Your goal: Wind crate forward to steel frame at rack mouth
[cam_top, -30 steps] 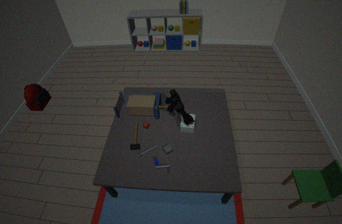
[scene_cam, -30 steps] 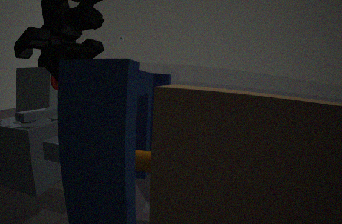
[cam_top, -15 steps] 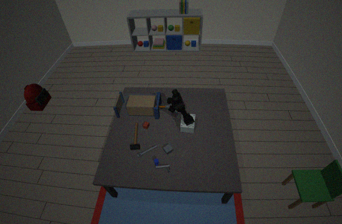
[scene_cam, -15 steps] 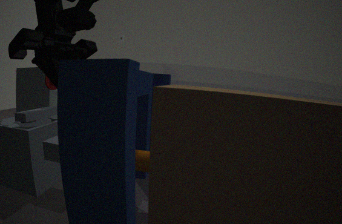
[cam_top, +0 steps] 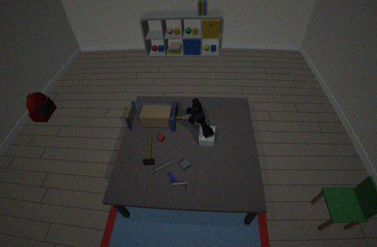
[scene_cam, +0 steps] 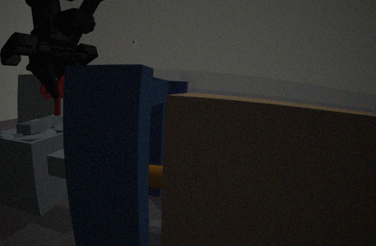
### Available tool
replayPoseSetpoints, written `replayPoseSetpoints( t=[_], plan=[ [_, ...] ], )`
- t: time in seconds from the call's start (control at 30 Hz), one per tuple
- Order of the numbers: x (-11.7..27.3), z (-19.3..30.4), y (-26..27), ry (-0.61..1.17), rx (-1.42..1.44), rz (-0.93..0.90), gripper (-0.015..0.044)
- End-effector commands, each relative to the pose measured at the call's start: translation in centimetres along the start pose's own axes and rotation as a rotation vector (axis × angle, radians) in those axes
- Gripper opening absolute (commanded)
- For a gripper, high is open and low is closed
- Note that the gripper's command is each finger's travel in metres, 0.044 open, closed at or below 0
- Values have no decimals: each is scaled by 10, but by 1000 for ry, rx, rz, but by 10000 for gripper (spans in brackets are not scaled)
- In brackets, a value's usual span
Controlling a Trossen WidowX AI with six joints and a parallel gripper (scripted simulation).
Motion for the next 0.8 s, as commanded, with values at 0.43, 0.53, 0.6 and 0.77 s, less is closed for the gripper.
replayPoseSetpoints(
  t=[0.43, 0.53, 0.6, 0.77],
  plan=[
    [7, 16, -15, 16, -8, 15, 0],
    [9, 18, -18, 16, -8, 16, 0],
    [9, 19, -19, 16, -8, 16, 0],
    [11, 22, -23, 16, -8, 17, 0]
  ],
)
Point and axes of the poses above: the point midway between the two fingers, 35 mm back from their tips, its own x axis back along the fingers, its own y axis across the jaws, z = x × y, the point moved 8 cm from there along x, back along the fingers, and after that the axes turned 5 degrees about -x, right-handed, at the moved point
